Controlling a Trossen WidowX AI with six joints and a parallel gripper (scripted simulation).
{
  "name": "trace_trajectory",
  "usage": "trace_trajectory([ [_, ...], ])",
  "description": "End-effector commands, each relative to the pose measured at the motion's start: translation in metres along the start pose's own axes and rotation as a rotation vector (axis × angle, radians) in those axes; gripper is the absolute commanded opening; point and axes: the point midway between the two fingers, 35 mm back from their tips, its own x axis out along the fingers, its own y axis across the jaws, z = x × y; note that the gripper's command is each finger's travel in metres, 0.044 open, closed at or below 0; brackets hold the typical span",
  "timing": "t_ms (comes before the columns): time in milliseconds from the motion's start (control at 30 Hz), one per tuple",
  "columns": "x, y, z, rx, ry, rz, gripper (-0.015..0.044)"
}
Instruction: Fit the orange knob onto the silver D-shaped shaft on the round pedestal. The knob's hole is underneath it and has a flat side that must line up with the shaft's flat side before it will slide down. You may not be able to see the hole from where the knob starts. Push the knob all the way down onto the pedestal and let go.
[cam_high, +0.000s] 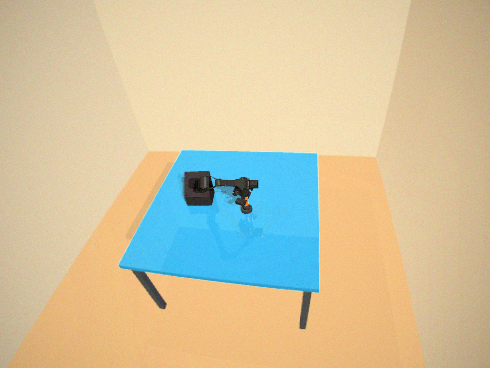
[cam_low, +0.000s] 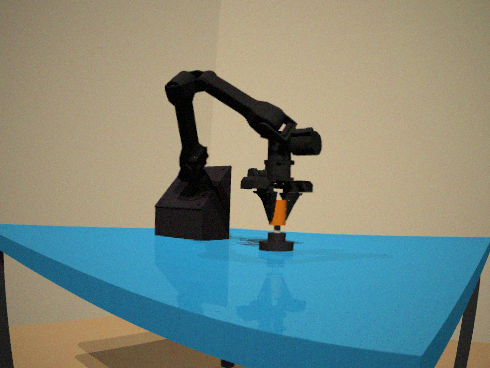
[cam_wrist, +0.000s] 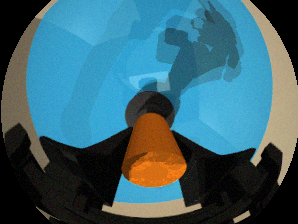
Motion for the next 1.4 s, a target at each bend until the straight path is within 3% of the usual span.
trace_trajectory([
  [0, -0.0024, -0.0006, -0.0019, 0.001, 0.006, 0.000, 0.0000],
  [967, -0.0030, -0.0002, -0.0003, 0.001, 0.006, 0.000, 0.0000],
  [1367, -0.0018, -0.0007, -0.0035, -0.209, 0.006, 0.000, 0.0000],
])
